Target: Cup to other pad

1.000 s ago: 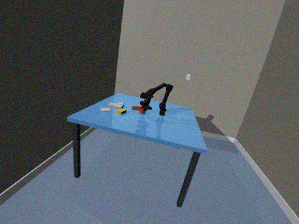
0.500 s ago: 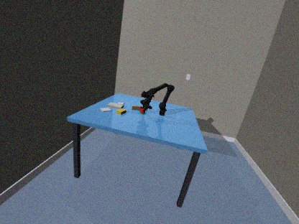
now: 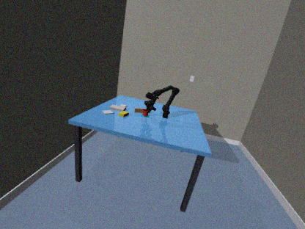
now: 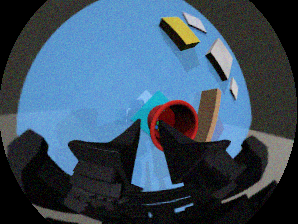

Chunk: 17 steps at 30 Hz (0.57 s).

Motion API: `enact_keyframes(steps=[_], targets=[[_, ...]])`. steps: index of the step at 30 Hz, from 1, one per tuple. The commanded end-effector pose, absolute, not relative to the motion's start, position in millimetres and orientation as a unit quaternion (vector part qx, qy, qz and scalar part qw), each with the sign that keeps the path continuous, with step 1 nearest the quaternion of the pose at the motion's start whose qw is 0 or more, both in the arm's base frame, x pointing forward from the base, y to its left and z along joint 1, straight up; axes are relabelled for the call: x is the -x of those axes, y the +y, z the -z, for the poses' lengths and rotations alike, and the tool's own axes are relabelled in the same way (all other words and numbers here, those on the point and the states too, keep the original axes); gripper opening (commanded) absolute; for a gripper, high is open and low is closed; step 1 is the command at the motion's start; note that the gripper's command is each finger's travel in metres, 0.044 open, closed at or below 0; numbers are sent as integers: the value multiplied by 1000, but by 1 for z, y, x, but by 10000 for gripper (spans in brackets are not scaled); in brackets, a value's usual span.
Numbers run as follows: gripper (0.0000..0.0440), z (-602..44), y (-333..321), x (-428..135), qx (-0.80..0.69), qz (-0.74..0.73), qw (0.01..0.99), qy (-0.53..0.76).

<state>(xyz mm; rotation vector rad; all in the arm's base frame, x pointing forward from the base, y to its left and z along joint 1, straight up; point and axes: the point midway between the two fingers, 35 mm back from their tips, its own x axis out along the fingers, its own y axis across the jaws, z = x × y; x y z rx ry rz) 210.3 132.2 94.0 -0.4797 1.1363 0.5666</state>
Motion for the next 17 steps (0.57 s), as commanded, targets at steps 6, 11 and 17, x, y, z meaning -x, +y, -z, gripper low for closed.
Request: enact_keyframes(steps=[6, 11, 17], targets=[[161, -102, 130, -204, 203, -264, 790, 516], [185, -111, 129, -203, 190, -263, 801, 503], [217, -125, 130, -203, 175, -263, 816, 484]])
